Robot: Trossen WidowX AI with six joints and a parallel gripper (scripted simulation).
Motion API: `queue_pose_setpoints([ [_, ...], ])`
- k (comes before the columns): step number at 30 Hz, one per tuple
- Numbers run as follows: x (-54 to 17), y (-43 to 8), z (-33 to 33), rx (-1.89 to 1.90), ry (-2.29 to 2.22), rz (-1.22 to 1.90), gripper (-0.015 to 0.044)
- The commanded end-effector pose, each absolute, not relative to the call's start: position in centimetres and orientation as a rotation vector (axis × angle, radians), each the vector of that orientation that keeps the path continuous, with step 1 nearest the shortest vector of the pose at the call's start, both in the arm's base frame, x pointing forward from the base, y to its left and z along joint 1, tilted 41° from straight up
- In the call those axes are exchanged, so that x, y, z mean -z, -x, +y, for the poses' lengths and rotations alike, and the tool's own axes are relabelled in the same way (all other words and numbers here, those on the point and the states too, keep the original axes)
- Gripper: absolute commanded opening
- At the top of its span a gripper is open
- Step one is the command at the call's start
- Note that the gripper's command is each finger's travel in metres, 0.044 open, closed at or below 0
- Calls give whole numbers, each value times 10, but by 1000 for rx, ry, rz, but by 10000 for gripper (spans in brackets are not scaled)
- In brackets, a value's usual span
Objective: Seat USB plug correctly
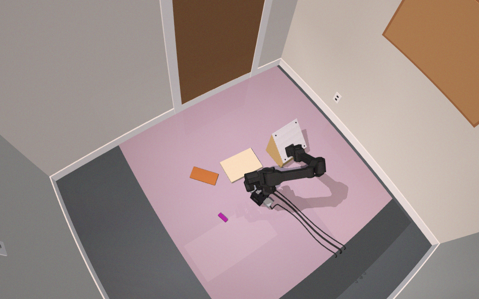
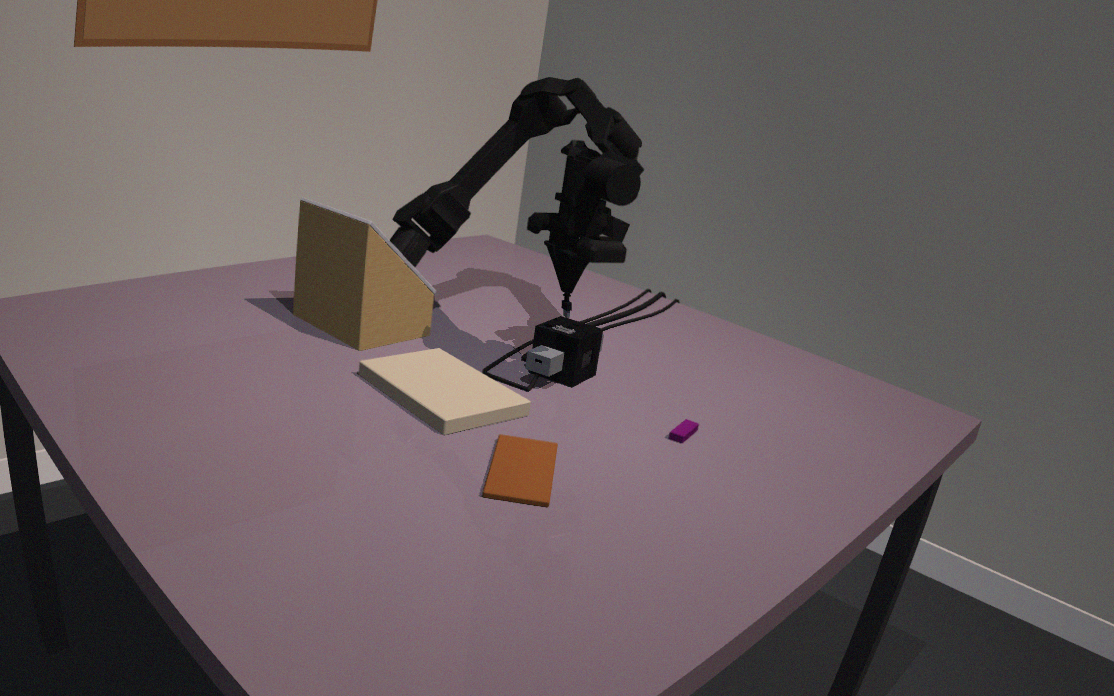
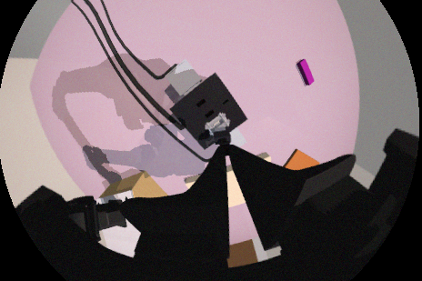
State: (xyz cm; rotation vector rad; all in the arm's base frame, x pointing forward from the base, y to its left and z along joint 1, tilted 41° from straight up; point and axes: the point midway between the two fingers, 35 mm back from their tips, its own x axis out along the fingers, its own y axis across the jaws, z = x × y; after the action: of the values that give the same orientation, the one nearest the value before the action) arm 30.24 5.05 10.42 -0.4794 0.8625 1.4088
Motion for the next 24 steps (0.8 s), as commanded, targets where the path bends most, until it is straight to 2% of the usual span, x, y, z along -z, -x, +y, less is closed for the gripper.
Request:
queue_pose_setpoints([
  [1,-104,-302,50,-1349,390,940,0],
  [24,-104,-302,50,-1001,-71,1287,0],
])
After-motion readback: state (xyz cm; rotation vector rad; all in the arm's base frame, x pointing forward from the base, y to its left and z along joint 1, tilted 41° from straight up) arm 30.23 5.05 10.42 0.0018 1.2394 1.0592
